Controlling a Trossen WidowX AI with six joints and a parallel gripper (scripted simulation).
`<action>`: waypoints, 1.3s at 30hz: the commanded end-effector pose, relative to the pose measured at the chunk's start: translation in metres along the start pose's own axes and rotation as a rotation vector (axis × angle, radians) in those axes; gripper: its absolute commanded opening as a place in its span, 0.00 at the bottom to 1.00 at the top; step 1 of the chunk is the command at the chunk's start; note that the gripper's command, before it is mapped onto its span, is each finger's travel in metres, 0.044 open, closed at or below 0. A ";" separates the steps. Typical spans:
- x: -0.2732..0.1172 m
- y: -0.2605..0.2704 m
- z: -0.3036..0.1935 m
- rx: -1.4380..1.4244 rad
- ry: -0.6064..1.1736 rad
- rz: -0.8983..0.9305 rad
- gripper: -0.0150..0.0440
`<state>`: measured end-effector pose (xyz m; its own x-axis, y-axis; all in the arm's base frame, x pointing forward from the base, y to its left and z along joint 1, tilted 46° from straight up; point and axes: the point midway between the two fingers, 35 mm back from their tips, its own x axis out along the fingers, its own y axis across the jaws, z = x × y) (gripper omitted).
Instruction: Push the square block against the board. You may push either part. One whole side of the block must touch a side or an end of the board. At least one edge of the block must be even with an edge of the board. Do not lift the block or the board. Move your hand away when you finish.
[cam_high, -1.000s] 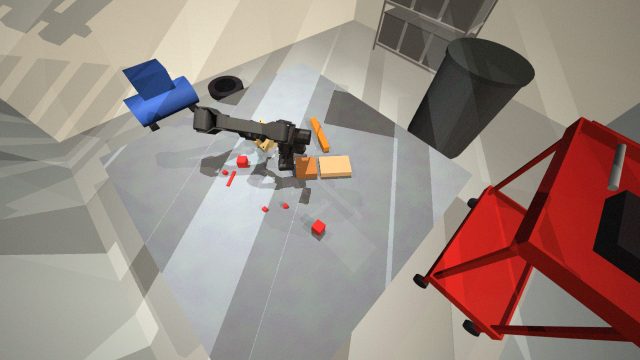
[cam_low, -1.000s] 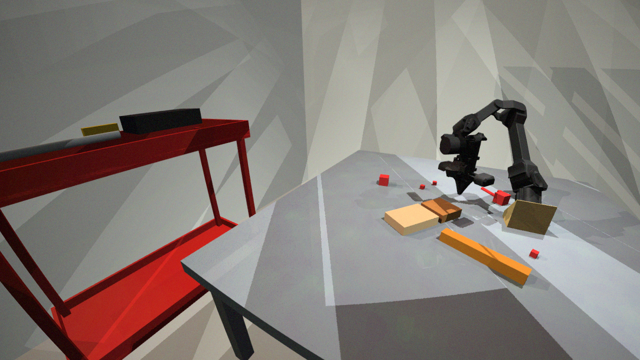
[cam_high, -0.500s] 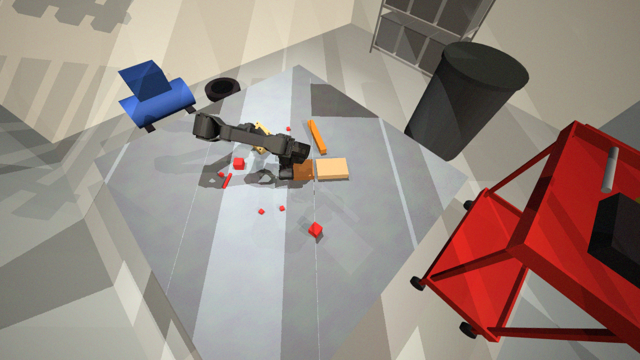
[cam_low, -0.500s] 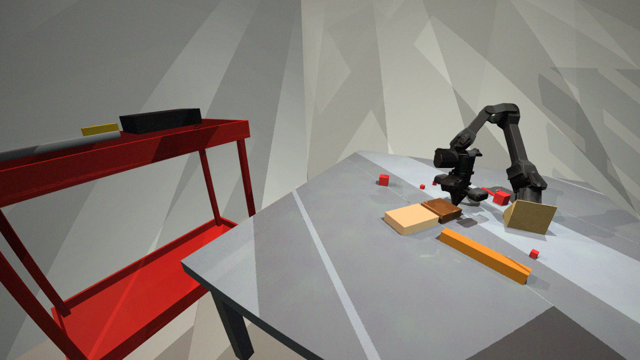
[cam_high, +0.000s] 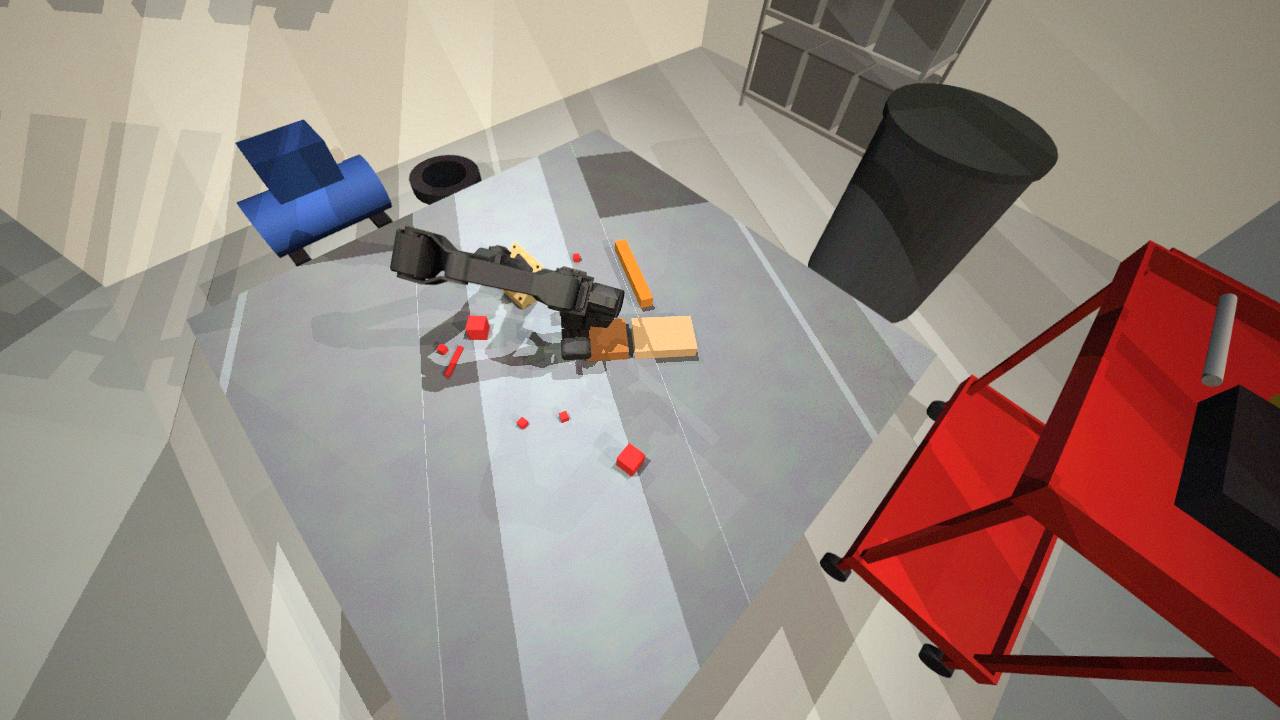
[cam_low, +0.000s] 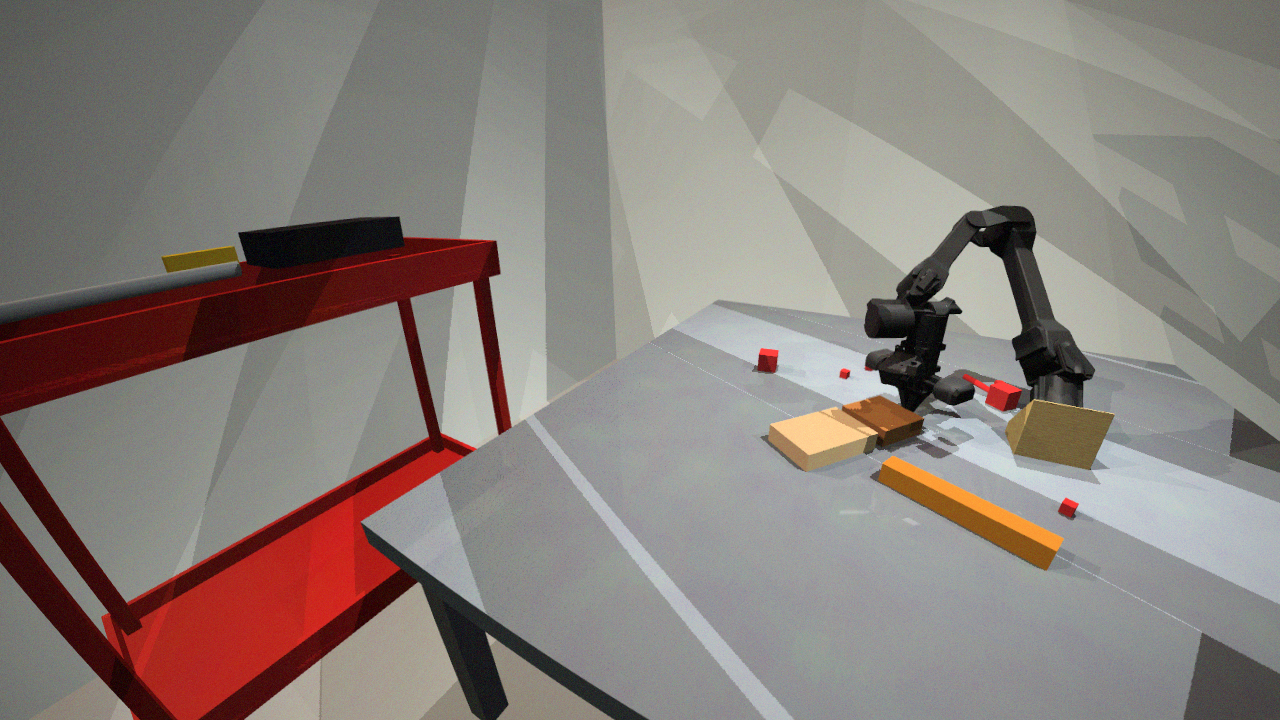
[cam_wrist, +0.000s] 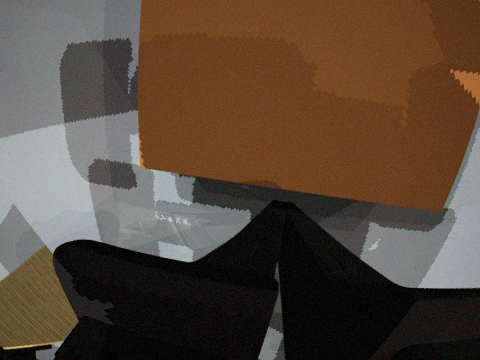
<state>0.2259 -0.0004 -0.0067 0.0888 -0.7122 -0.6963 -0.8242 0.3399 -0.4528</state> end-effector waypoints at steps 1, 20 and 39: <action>-0.001 -0.002 0.004 0.009 -0.005 -0.004 0.25; -0.002 -0.003 0.017 0.009 -0.006 -0.003 0.25; -0.002 -0.004 0.029 0.009 -0.007 -0.003 0.25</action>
<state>0.2427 0.0151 -0.0184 0.0947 -0.7133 -0.6945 -0.8224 0.3371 -0.4583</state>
